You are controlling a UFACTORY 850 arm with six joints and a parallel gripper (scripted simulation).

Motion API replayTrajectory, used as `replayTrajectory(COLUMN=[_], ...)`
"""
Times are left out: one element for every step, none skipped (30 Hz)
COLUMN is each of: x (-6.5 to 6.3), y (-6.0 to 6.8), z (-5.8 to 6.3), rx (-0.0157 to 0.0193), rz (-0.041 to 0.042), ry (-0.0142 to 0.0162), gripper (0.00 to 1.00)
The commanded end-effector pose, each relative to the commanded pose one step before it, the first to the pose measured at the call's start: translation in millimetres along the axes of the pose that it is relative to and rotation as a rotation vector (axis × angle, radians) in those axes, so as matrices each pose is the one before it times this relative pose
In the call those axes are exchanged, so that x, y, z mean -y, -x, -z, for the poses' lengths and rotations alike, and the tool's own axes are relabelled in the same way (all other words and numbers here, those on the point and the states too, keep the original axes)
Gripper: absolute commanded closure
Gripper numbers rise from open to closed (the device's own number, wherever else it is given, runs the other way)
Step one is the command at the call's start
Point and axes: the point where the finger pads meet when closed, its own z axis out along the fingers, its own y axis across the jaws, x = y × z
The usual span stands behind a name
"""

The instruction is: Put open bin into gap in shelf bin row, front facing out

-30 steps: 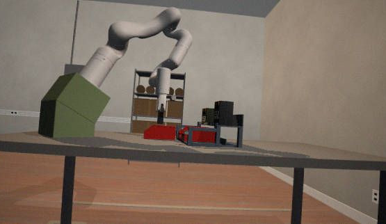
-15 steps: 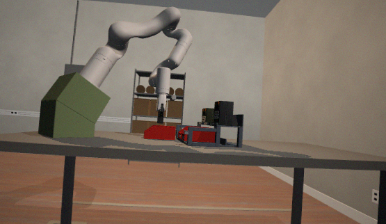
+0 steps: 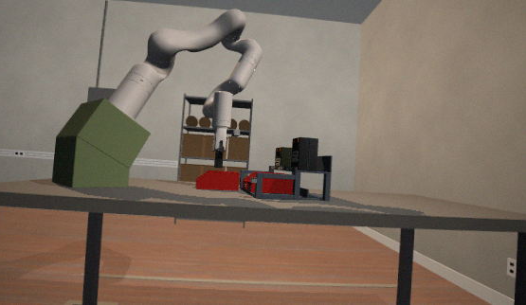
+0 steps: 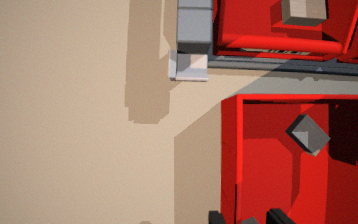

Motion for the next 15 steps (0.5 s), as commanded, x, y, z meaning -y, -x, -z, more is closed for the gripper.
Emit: replayTrajectory(x=[0.01, 0.0, 0.0, 0.0, 0.0, 0.0, 0.0, 0.0, 0.0, 0.0, 0.0, 0.0, 0.0, 0.0, 0.0], y=[-0.32, 0.0, 0.0, 0.0, 0.0, 0.0, 0.0, 0.0, 0.0, 0.0, 0.0, 0.0, 0.0, 0.0, 0.0], z=[0.2, 0.0, -2.01, -2.0, -2.0, -2.0, -2.0, 0.0, 0.0, 0.0, 0.0, 0.0, 0.0, 0.0, 0.0], rx=[-0.00069, 0.0, 0.00001, 0.0, 0.0, 0.0, 0.0, 0.0, 0.0, 0.0, 0.0, 0.0, 0.0, 0.0, 0.0], rz=[0.00005, 0.0, 0.0, 0.0, 0.0, 0.0, 0.0, 0.0, 0.0, 0.0, 0.0, 0.0, 0.0, 0.0, 0.0], ry=[-0.00003, 0.0, 0.0, 0.0, 0.0, 0.0, 0.0, 0.0, 0.0, 0.0, 0.0, 0.0, 0.0, 0.0, 0.0], gripper=[0.71, 0.71, 0.71, 0.71, 0.71, 0.71, 0.71, 0.71, 0.71, 0.71, 0.71, 0.71, 0.71, 0.71, 0.71])
